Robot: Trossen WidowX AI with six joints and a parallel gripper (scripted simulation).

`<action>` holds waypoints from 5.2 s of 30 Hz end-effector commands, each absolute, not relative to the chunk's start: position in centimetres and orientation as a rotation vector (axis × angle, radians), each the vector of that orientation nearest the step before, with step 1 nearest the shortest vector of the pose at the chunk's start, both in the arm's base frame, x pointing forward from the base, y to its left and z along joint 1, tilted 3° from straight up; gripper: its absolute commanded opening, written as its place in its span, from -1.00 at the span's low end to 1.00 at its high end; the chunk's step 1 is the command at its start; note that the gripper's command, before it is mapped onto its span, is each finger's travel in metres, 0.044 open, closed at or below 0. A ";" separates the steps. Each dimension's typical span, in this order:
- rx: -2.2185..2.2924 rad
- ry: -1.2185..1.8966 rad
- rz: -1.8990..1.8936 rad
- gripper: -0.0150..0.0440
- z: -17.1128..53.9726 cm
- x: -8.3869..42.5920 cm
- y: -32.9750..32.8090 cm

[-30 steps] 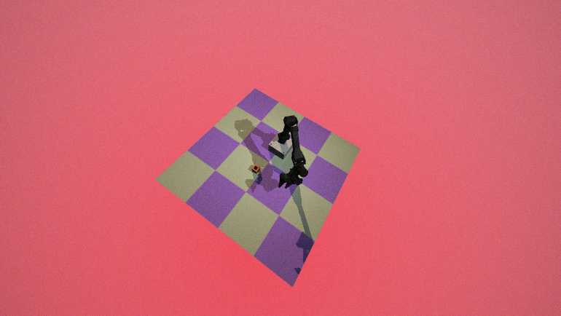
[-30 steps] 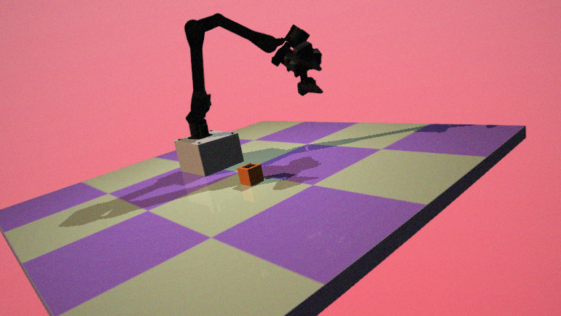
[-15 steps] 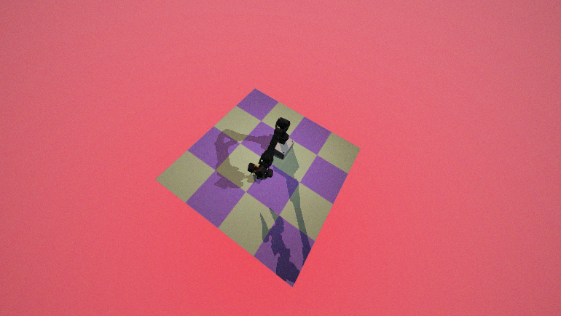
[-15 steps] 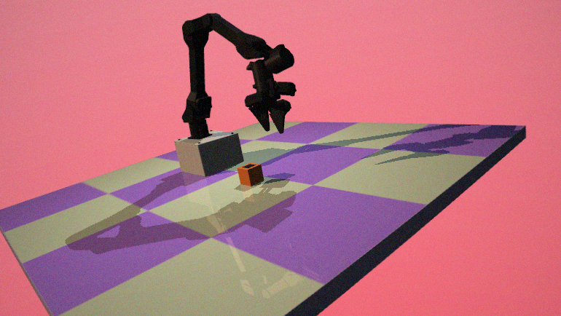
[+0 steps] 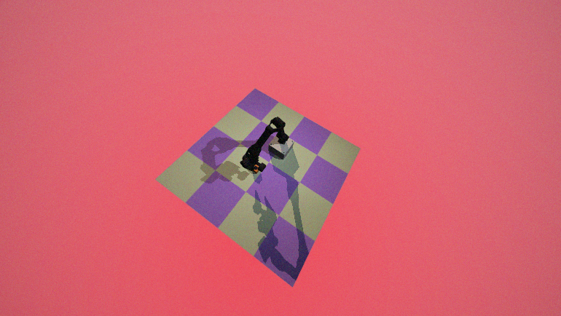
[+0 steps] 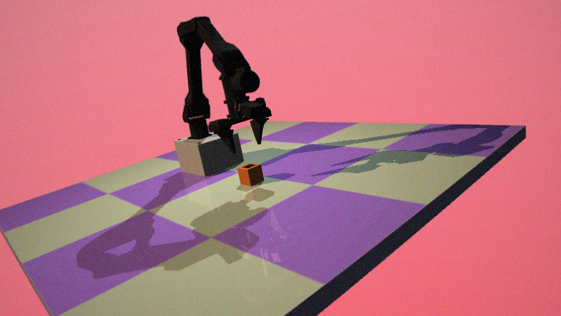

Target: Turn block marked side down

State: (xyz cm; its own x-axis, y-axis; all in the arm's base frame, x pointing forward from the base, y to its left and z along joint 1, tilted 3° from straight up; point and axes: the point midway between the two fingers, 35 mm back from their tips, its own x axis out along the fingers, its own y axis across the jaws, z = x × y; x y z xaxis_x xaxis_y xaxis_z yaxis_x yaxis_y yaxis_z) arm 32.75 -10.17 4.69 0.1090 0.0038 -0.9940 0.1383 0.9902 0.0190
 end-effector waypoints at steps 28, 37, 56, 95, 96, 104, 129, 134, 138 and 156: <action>0.135 1.492 -0.097 1.00 -1.8 32.2 -9.9; 0.135 1.492 -0.097 0.91 -2.8 32.3 -9.8; 0.135 1.492 -0.097 0.08 -2.8 32.3 -9.8; 0.119 1.150 -0.116 -0.49 -0.9 32.2 -10.0; 0.118 1.133 -0.117 -0.49 -0.9 32.1 -10.0; 0.103 1.001 -0.121 -0.49 -0.7 31.7 -9.9; 0.091 0.754 -0.136 -0.49 -3.8 33.0 -10.4; 0.087 0.691 -0.138 -0.49 -4.3 33.0 -10.3; 0.083 0.641 -0.139 -0.49 -4.4 32.8 -10.3; 0.059 0.452 -0.138 -0.49 -3.6 31.4 -9.6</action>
State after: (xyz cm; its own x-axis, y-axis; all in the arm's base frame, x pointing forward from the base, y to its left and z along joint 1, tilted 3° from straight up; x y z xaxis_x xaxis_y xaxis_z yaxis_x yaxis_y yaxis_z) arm 31.58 -9.78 -3.76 0.8839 -0.1224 -0.4513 0.1484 0.9887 0.0225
